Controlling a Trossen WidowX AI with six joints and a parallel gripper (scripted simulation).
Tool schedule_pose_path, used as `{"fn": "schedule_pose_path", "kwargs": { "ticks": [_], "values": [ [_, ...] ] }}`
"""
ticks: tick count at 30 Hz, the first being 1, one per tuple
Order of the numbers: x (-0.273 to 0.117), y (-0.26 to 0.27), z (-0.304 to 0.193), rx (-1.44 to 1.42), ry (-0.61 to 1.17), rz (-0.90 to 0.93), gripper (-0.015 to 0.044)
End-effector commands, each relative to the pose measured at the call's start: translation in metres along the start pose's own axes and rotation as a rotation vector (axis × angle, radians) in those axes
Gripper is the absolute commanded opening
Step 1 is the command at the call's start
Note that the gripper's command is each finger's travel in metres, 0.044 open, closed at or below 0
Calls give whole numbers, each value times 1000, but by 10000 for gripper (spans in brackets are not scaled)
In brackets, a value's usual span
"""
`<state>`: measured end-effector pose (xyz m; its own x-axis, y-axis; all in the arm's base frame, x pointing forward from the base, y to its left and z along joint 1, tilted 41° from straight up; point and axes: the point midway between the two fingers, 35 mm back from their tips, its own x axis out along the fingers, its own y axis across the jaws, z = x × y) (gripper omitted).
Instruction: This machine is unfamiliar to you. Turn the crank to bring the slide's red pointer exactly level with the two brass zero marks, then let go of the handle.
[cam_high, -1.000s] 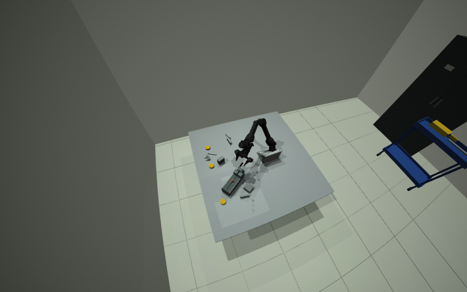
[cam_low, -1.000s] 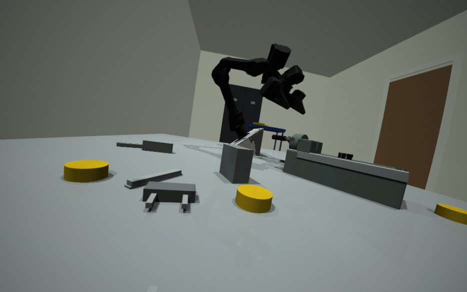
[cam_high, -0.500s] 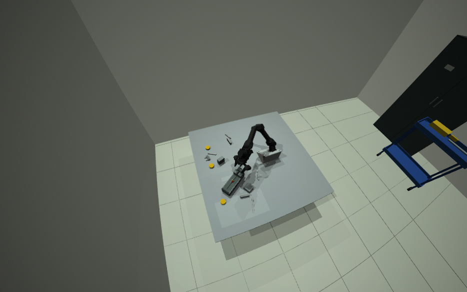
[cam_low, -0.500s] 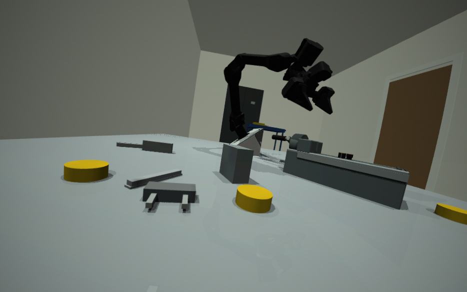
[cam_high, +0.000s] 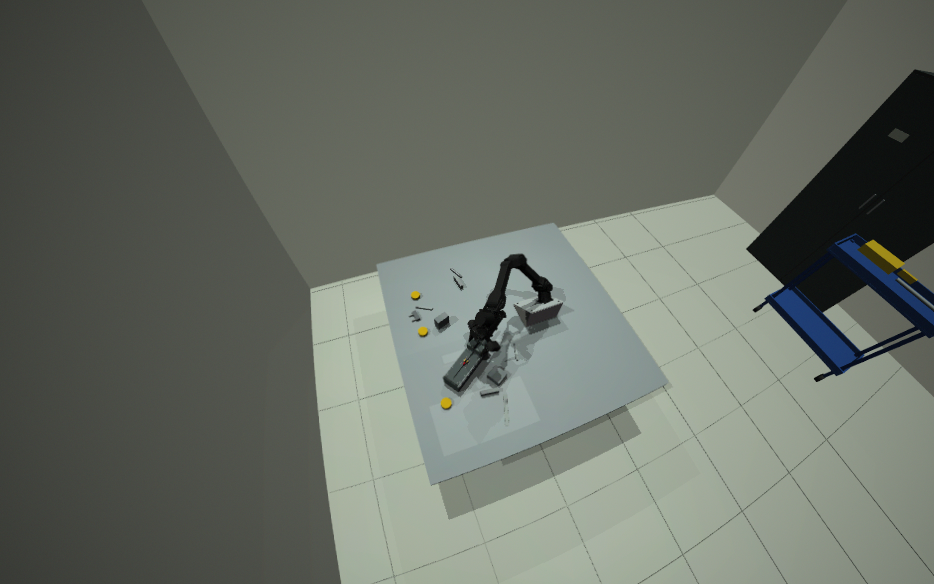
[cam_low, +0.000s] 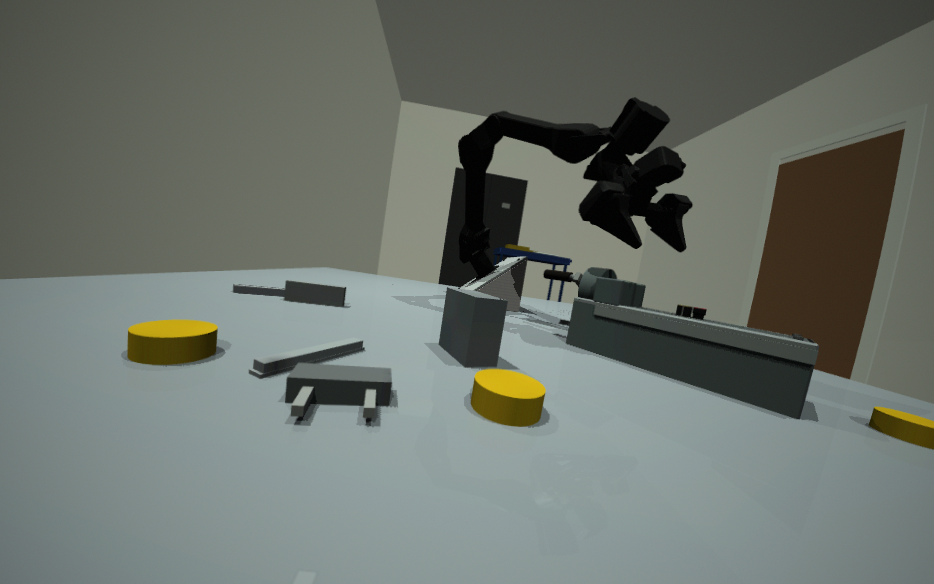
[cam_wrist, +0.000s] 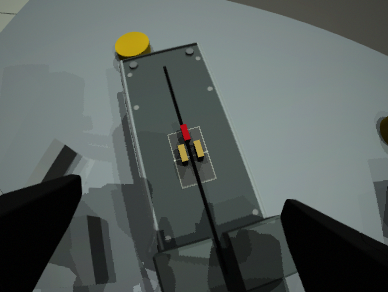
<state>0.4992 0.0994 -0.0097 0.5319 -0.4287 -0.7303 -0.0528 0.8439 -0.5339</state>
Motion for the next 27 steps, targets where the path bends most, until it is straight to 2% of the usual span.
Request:
{"fn": "schedule_pose_path", "kwargs": {
  "ticks": [1,19,27],
  "values": [
    [12,0,-12,-6,6,2,440],
    [11,0,-11,-5,6,2,440],
    [-23,5,16,-3,8,0,440]
  ]
}}
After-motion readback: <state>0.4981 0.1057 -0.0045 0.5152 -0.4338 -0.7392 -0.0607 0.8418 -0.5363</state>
